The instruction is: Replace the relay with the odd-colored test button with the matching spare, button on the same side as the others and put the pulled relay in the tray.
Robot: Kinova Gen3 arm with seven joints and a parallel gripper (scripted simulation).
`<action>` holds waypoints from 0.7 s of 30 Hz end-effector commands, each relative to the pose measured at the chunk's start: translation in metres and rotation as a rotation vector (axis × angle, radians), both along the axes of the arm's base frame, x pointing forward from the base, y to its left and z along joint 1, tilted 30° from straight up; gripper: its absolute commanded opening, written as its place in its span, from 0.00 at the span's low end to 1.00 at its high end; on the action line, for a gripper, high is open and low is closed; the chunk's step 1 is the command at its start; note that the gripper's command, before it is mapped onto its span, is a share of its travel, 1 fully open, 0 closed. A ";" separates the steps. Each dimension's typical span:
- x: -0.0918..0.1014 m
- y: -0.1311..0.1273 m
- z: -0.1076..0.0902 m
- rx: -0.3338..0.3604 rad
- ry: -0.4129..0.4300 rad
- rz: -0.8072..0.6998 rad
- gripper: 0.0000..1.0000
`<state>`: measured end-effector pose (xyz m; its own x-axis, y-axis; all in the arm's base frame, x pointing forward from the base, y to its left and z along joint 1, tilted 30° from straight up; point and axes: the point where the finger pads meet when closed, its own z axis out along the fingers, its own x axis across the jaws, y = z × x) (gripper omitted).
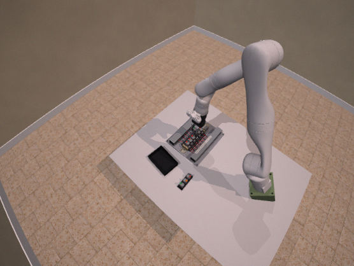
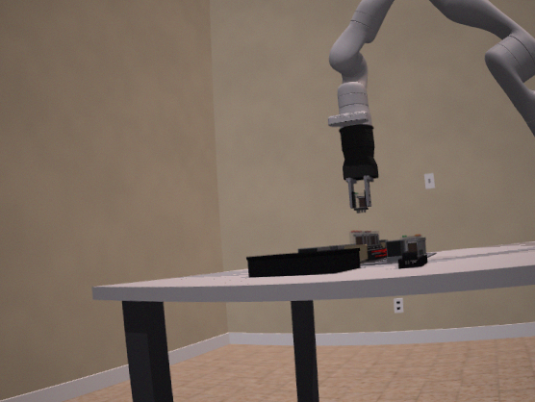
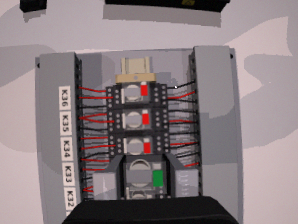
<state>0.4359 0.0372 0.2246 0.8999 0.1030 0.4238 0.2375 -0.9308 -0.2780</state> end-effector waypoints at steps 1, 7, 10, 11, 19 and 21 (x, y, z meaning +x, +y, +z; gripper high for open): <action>-0.001 0.013 0.003 -0.011 -0.003 0.014 0.00; -0.002 0.037 0.008 -0.011 -0.003 0.015 0.00; -0.002 0.041 0.008 -0.011 -0.003 0.015 0.00; -0.001 0.039 0.009 -0.003 -0.001 0.003 0.00; -0.002 0.069 0.015 -0.007 -0.002 0.010 0.00; -0.003 0.077 0.016 -0.008 -0.003 0.011 0.00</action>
